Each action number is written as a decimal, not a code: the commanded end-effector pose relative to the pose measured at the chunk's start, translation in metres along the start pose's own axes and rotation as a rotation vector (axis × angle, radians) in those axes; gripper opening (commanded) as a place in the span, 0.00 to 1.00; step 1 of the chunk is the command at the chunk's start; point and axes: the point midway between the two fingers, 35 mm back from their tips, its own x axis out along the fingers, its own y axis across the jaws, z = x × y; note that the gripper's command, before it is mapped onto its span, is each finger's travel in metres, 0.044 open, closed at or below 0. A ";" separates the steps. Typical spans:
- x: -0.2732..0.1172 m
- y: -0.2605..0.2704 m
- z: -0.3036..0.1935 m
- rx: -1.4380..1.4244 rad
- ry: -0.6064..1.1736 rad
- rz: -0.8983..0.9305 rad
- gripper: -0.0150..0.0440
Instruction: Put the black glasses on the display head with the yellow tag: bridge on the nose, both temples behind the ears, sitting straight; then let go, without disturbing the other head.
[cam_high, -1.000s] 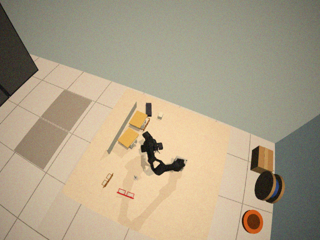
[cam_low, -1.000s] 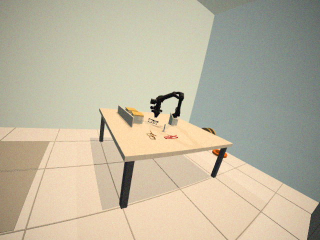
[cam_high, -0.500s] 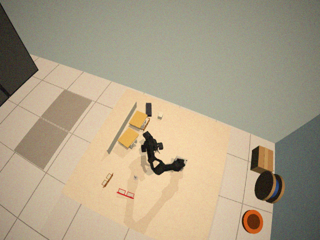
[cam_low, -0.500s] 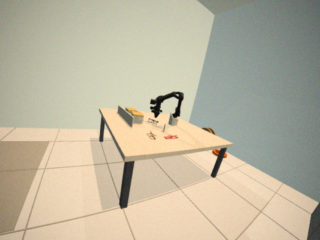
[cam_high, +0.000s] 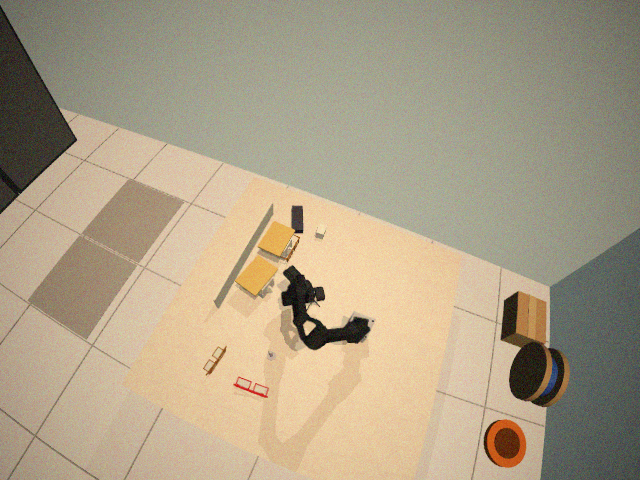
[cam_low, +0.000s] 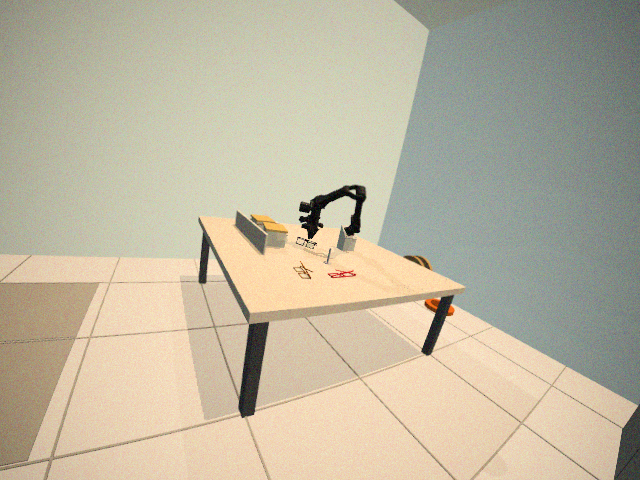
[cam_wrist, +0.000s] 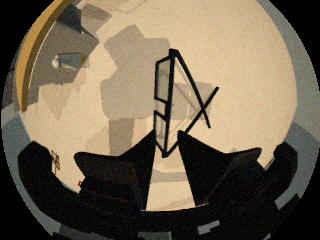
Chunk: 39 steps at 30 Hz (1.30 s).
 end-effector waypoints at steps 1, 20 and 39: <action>0.009 -0.001 -0.001 0.008 0.008 -0.001 0.46; 0.036 0.001 -0.003 0.008 0.012 0.001 0.46; 0.036 -0.002 -0.003 0.007 0.010 -0.001 0.36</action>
